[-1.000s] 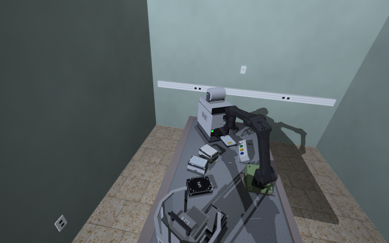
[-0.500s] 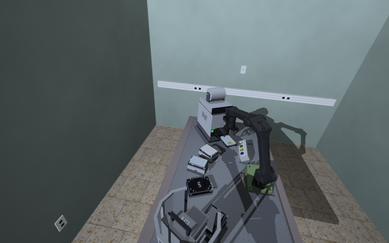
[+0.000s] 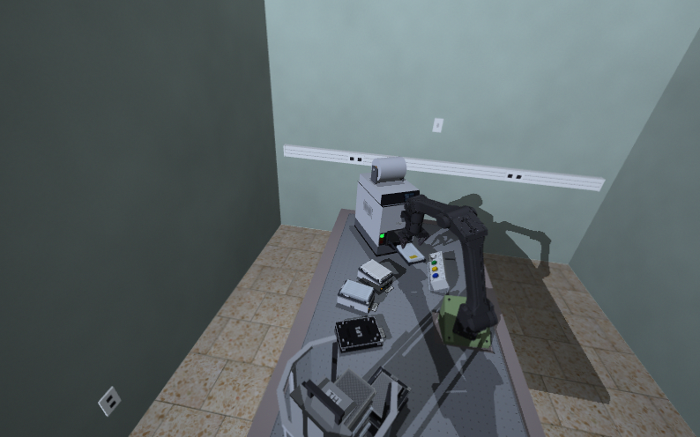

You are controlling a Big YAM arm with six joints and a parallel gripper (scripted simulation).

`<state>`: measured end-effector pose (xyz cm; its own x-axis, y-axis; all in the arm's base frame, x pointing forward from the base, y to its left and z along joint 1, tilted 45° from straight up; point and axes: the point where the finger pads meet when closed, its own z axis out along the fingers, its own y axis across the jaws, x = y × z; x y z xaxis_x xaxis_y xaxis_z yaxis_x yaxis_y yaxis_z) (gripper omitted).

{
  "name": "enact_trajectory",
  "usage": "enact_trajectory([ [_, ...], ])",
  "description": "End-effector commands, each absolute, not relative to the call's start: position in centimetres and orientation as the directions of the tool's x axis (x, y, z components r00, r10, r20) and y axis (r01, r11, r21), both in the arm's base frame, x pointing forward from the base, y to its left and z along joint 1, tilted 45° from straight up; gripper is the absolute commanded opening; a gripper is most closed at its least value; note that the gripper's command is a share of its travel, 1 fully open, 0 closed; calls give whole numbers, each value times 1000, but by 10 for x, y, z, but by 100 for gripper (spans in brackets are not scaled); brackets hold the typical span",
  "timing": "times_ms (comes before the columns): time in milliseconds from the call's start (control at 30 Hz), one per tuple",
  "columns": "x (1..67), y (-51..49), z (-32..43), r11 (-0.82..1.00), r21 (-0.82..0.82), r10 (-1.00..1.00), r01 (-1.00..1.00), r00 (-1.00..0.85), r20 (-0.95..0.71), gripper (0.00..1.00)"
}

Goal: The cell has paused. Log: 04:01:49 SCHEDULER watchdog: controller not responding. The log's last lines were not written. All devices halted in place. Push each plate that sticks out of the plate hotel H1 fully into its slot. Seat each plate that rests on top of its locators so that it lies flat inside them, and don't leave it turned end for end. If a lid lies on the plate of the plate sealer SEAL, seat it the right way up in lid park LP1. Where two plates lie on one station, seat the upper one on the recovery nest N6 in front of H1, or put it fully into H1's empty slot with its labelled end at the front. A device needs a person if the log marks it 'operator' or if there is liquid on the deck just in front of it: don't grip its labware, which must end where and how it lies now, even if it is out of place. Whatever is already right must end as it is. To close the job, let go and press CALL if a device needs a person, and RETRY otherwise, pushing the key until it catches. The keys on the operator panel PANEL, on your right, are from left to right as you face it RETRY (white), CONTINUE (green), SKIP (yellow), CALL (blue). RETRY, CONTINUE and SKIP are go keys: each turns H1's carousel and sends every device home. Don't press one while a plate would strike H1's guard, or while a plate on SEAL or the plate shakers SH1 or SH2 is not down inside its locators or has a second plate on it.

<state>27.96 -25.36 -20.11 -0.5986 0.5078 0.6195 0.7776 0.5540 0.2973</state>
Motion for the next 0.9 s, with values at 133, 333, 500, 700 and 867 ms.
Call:
enact_trajectory([
  [133,277,-232,-218,556,288,492,780,-588,642,100],
  [333,275,-229,-222,556,287,491,780,-587,643,100],
  [500,274,-224,-227,556,288,492,780,-588,642,100],
  [700,272,-222,-227,555,286,488,781,-584,649,100],
  [867,272,-222,-227,554,286,487,781,-584,649,100],
])
